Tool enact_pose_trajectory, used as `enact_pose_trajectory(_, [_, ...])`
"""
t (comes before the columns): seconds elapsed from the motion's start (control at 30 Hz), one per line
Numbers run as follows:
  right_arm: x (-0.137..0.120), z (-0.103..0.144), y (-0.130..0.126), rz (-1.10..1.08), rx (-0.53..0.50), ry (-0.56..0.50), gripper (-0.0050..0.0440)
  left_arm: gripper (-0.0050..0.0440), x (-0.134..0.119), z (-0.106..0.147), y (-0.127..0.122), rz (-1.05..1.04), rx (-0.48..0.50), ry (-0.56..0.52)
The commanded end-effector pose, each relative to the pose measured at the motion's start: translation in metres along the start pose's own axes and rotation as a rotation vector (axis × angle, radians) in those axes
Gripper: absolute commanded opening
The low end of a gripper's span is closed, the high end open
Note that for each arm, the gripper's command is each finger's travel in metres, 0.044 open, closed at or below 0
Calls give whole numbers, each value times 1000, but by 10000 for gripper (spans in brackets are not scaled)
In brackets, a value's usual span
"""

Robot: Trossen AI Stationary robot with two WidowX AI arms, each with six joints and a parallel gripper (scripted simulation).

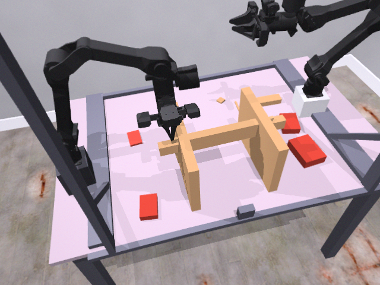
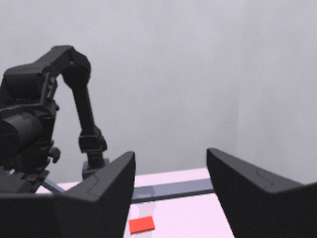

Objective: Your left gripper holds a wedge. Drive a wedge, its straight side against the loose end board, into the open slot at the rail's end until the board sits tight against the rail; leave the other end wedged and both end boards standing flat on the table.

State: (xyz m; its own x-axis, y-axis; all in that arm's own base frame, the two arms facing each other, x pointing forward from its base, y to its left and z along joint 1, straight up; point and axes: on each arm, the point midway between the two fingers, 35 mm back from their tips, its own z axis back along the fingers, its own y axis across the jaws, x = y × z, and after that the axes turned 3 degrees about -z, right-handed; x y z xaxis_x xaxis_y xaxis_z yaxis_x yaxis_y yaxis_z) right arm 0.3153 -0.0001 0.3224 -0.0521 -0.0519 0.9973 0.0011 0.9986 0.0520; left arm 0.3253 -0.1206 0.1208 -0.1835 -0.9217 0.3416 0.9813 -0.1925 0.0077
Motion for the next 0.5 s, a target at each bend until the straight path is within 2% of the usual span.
enact_pose_trajectory(0.0, [1, 1, -1, 6, -6, -5, 205, -50, -3, -5, -3, 8, -20, 8])
enact_pose_trajectory(0.47, [1, 1, -1, 6, -6, -5, 205, -50, -10, -19, -9, 25, -69, 22])
